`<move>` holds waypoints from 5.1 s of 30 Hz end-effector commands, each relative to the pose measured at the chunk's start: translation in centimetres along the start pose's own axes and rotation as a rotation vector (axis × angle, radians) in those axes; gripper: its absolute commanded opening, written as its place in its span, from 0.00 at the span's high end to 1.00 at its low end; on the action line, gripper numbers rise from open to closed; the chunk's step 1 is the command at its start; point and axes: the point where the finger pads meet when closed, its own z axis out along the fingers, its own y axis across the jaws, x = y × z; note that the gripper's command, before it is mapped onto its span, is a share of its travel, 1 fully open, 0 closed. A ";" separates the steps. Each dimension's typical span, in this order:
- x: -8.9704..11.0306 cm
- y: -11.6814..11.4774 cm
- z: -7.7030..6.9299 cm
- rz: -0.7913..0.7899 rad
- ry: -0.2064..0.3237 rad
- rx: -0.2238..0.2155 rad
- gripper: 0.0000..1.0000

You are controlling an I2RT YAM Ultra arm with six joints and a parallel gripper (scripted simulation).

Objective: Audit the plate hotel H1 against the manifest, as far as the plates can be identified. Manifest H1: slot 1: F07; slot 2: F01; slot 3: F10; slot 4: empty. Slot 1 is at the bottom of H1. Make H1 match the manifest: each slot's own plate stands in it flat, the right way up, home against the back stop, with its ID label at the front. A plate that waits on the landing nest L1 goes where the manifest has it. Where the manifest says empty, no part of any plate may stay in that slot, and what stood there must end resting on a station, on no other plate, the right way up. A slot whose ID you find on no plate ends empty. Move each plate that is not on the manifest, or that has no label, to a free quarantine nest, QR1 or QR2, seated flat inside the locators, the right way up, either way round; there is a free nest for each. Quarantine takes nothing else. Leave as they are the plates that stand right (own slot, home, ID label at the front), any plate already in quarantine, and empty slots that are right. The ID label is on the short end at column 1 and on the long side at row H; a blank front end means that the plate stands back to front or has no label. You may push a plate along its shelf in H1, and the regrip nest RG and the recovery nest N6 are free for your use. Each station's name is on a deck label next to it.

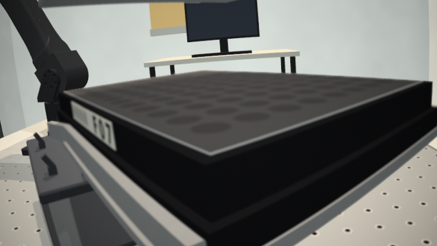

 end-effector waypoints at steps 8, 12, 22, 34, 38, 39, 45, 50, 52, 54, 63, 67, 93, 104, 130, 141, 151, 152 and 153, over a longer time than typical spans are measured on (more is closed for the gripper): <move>-3.2 -1.2 -1.1 0.131 -0.167 0.048 1.00; -2.7 -2.3 -0.4 0.111 -0.150 0.044 1.00; -3.2 -4.8 0.2 0.108 -0.157 0.045 1.00; -3.3 -8.0 0.9 0.101 -0.154 0.050 1.00; -3.7 -9.4 0.8 0.100 -0.165 0.050 1.00; -3.5 -9.7 1.0 0.099 -0.161 0.051 1.00; -3.2 -11.6 1.7 0.094 -0.146 0.053 1.00; -3.4 -12.6 2.2 0.093 -0.134 0.054 1.00; -4.1 -13.4 1.8 0.092 -0.154 0.055 1.00; -4.1 -14.1 2.0 0.091 -0.150 0.055 1.00; -4.7 -14.7 1.3 0.080 -0.180 0.050 1.00; -4.7 -14.7 1.3 0.081 -0.180 0.050 1.00; -9.5 -15.3 -2.4 0.091 -0.124 0.050 0.00; -10.2 -15.2 -3.5 0.087 -0.157 0.054 0.00; -9.4 -15.1 -1.0 0.091 -0.137 0.051 0.00; -8.7 -15.2 1.5 0.098 -0.109 0.047 0.00; -8.8 -15.1 2.9 0.096 -0.113 0.046 0.00; -8.8 -15.1 2.9 0.096 -0.113 0.046 0.00; -10.9 -15.4 0.8 0.092 -0.185 0.057 0.00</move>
